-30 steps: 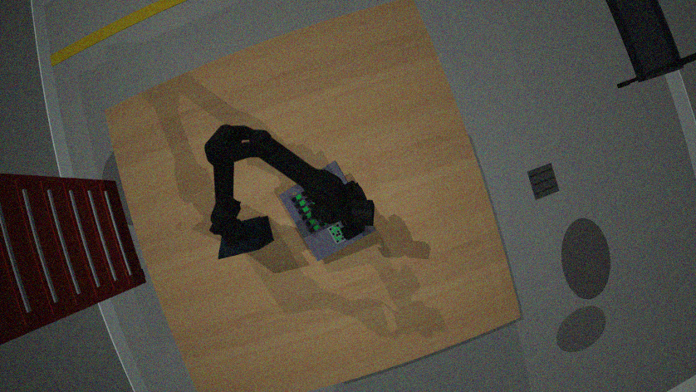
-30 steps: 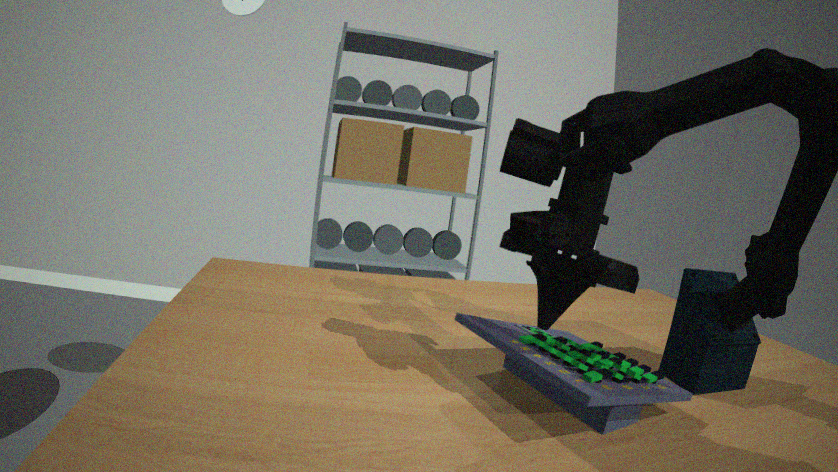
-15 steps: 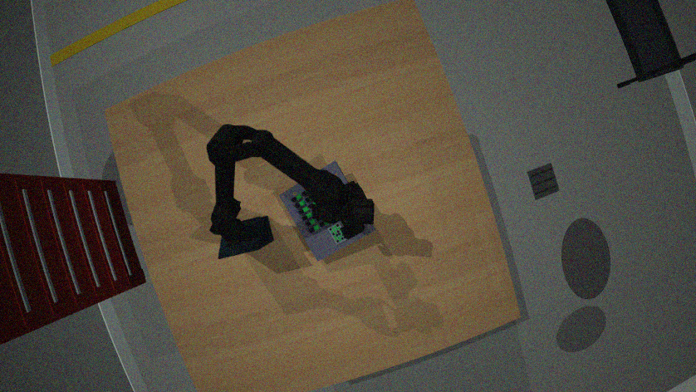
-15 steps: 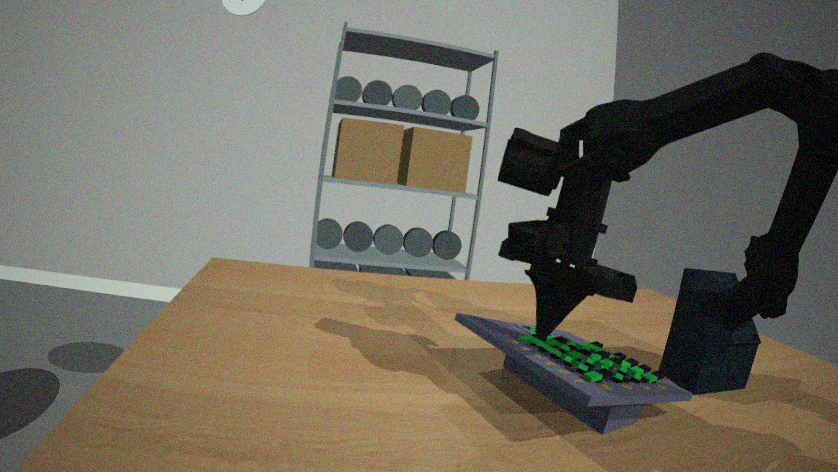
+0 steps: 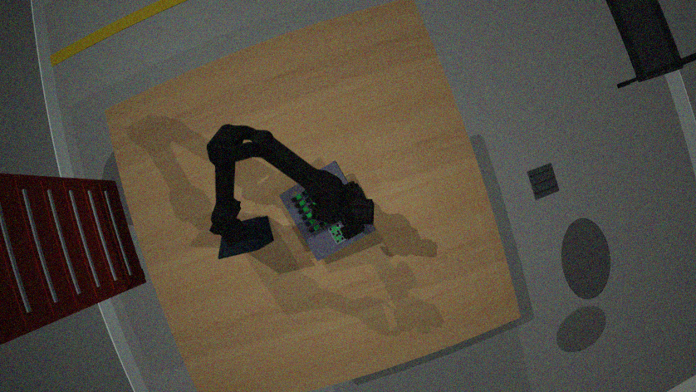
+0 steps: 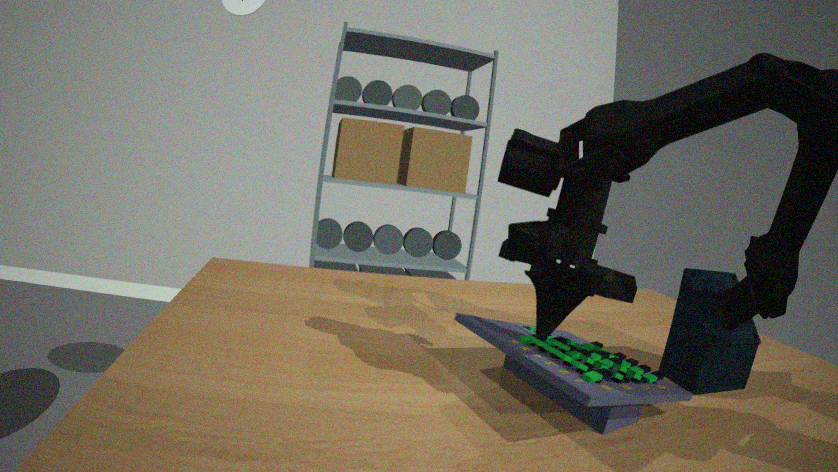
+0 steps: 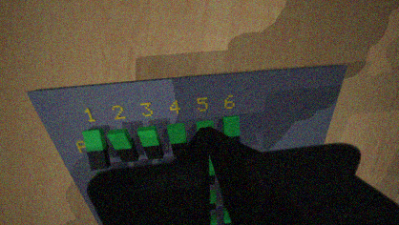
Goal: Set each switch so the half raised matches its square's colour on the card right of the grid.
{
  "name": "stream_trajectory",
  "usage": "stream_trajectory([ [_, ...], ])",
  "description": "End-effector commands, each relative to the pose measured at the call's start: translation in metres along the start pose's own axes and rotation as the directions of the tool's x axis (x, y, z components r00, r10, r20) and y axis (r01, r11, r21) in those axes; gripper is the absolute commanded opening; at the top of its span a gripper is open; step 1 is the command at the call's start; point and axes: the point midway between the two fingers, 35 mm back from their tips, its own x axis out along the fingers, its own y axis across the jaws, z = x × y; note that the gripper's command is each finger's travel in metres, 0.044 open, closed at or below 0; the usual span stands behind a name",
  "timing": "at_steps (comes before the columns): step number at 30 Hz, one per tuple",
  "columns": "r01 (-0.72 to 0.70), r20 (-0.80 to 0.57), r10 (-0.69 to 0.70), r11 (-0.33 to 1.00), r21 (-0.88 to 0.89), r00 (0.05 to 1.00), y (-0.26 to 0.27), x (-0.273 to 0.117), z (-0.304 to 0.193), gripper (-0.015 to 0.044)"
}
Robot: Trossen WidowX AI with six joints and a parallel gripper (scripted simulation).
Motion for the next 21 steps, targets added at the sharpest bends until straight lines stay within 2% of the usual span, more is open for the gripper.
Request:
stream_trajectory([
  [1, -0.004, -0.001, 0.004, 1.0, 0.009, 1.0, -0.0002, 0.0012, -0.0011, 0.0],
  [21, -0.004, -0.001, 0.004, 1.0, 0.009, 1.0, -0.0002, 0.0034, -0.0011, 0.0],
])
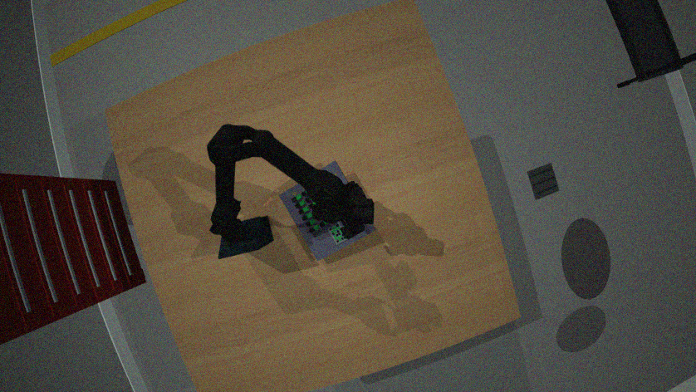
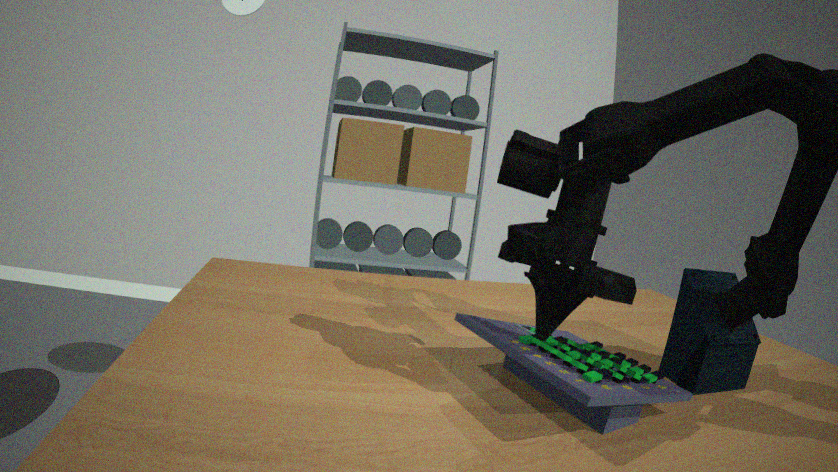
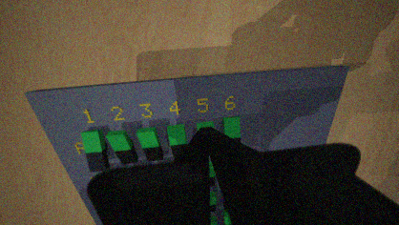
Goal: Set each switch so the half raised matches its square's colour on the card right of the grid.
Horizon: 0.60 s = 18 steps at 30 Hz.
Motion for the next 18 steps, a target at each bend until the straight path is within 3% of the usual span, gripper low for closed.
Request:
stream_trajectory([
  [1, -0.005, -0.002, 0.005, 1.0, 0.01, 1.0, -0.0002, 0.0019, -0.0014, 0.0],
  [18, -0.005, -0.002, 0.005, 1.0, 0.01, 1.0, -0.0002, 0.0042, -0.0014, 0.0],
])
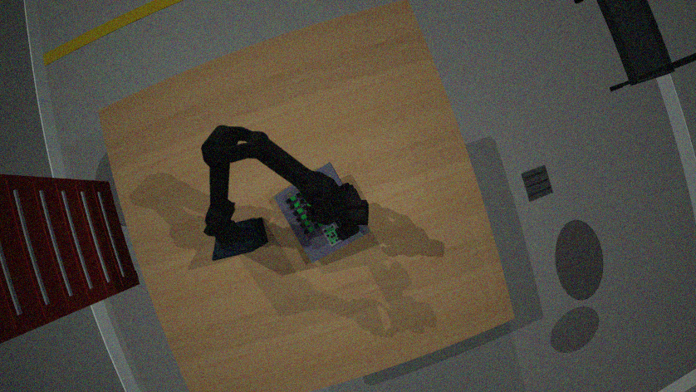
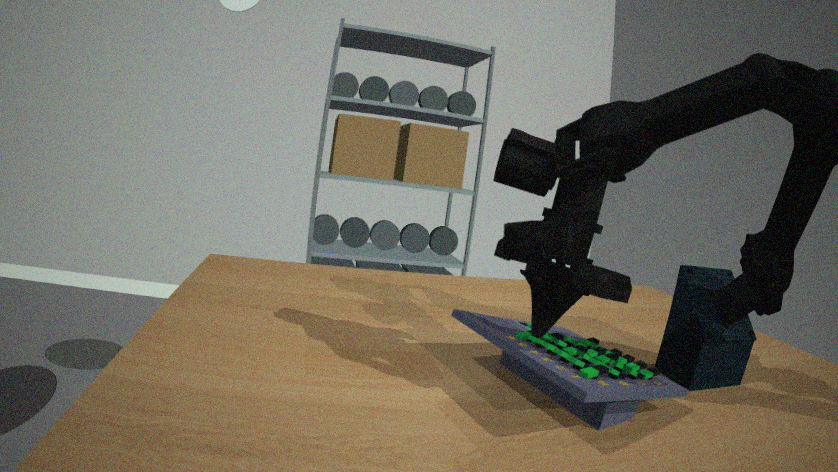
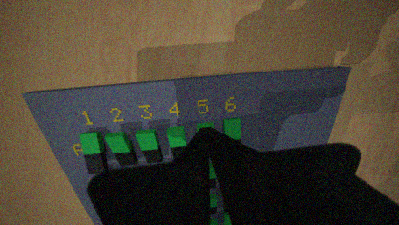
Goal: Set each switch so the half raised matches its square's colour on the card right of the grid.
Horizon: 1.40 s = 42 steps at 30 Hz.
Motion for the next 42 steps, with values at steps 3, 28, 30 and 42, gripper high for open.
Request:
stream_trajectory([
  [3, -0.005, -0.003, 0.005, 1.0, 0.011, 1.0, 0.0, 0.003, -0.002, 0.0],
  [28, -0.003, 0.022, 0.003, 1.0, 0.011, 1.0, -0.001, -0.062, -0.004, 0.0],
  [30, -0.003, 0.022, 0.003, 1.0, 0.011, 1.0, -0.001, -0.062, -0.004, 0.0],
  [42, -0.005, 0.02, 0.005, 1.0, 0.014, 1.0, 0.045, -0.061, -0.044, 0.0],
])
